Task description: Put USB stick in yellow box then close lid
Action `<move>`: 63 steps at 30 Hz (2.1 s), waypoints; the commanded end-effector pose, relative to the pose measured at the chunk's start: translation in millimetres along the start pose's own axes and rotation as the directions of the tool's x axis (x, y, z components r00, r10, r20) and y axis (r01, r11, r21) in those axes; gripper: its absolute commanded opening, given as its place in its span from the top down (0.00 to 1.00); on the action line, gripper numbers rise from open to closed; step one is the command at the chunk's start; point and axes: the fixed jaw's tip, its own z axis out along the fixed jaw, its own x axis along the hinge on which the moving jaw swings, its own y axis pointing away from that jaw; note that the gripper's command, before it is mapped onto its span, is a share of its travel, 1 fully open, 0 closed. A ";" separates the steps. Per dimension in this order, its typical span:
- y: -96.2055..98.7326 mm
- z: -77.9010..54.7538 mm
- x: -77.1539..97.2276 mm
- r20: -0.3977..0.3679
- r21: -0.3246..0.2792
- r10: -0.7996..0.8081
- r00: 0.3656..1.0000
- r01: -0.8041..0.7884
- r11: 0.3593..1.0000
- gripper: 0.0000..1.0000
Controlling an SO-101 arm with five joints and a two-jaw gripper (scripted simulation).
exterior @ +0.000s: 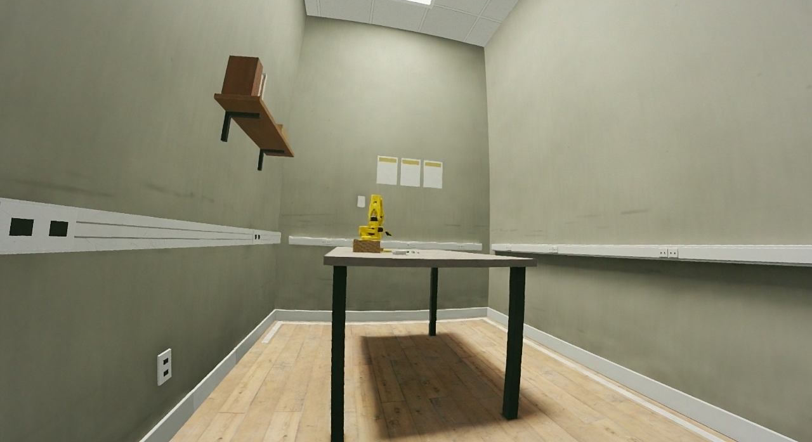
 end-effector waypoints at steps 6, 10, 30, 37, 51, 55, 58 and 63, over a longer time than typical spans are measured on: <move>2.8 -8.4 0.4 0.007 -0.017 0.003 1.000 -0.003 1.000 0.80; 2.8 -8.5 0.4 0.007 -0.017 0.003 1.000 -0.003 1.000 0.80; 9.9 -17.6 -2.7 0.007 -0.017 0.003 1.000 -0.003 1.000 0.80; 9.9 -17.6 -2.7 0.007 -0.017 0.003 1.000 -0.003 1.000 0.80; 9.2 -16.5 -2.4 0.007 -0.017 0.003 1.000 -0.003 1.000 0.80; 8.0 -14.8 -1.8 0.007 -0.017 0.003 1.000 -0.003 1.000 0.80; 7.6 -14.1 -1.6 0.007 -0.017 0.003 1.000 -0.003 1.000 0.80; 7.5 -14.0 -1.6 0.007 -0.017 0.003 1.000 -0.003 1.000 0.80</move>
